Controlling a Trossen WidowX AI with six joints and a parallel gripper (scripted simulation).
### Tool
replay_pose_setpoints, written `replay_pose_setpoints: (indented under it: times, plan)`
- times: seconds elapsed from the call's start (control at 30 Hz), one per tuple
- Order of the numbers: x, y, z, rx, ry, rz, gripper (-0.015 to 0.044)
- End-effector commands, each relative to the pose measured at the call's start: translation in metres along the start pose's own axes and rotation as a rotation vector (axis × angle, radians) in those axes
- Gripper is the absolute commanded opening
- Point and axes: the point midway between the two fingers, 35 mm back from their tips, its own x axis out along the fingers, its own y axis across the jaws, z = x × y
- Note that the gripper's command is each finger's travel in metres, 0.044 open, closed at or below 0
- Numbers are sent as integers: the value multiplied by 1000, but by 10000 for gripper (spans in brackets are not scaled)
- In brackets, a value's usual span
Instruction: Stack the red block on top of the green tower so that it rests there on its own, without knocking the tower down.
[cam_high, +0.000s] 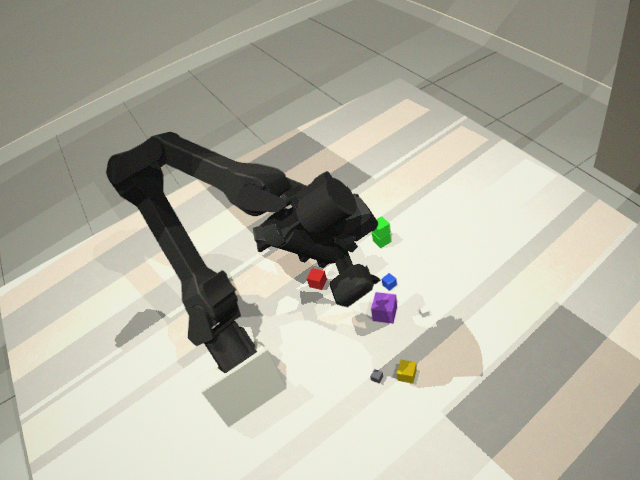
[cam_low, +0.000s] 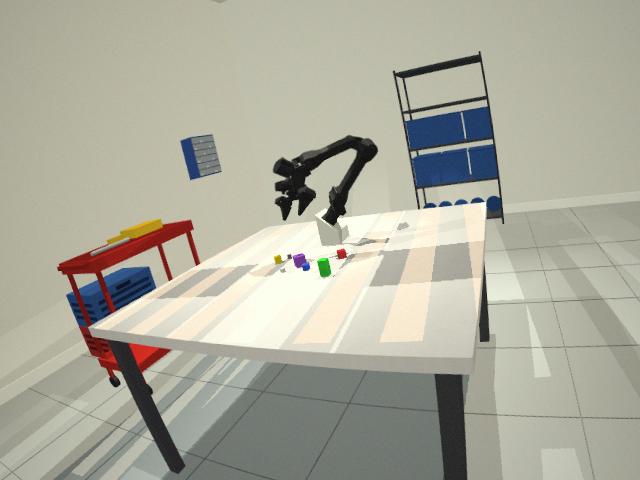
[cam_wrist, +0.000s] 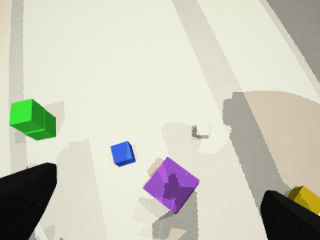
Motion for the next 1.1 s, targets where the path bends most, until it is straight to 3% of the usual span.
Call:
replay_pose_setpoints:
  times: [0.0,0.83,1.07]
  plan:
    - [12,18,-8,-123,84,-3,440]
    - [52,119,-115,-908,675,131,440]
    - [51,121,-120,-929,690,137,440]
